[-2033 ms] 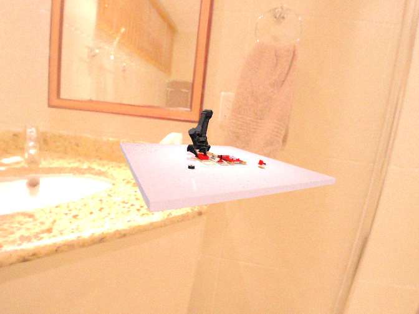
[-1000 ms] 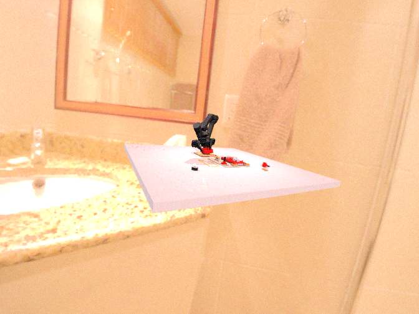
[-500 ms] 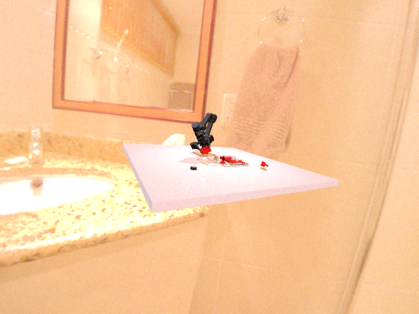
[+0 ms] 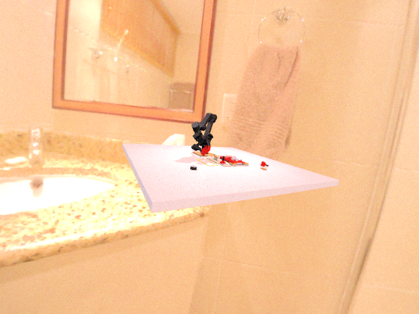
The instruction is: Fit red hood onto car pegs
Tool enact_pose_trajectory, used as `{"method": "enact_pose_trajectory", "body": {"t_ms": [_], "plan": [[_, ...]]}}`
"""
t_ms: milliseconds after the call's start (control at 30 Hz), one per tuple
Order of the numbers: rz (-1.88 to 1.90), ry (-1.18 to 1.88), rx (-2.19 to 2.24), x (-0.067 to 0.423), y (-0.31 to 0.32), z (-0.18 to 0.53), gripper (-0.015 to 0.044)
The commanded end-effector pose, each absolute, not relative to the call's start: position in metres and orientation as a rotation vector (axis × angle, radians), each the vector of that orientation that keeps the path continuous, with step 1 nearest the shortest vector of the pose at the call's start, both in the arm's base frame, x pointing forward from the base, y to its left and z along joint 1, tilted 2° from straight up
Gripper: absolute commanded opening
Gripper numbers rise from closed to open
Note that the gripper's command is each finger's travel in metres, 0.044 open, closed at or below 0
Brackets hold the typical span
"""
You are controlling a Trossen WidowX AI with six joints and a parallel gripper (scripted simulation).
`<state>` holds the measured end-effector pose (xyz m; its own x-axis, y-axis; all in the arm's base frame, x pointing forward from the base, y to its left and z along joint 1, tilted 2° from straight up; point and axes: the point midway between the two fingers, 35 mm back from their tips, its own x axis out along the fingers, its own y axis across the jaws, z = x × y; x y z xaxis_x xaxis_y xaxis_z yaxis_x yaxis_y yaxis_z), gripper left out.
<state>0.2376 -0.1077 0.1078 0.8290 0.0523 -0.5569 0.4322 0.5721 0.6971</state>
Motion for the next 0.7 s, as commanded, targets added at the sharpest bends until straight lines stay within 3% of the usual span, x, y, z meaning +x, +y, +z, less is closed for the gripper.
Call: {"method": "enact_pose_trajectory", "body": {"t_ms": [0, 667], "plan": [[-0.272, 0.560, 1.048, 0.2376, -0.1081, 0.1076, 0.0000], [-0.451, 0.491, 1.608, 0.2376, -0.1081, 0.1075, 0.0000]]}}
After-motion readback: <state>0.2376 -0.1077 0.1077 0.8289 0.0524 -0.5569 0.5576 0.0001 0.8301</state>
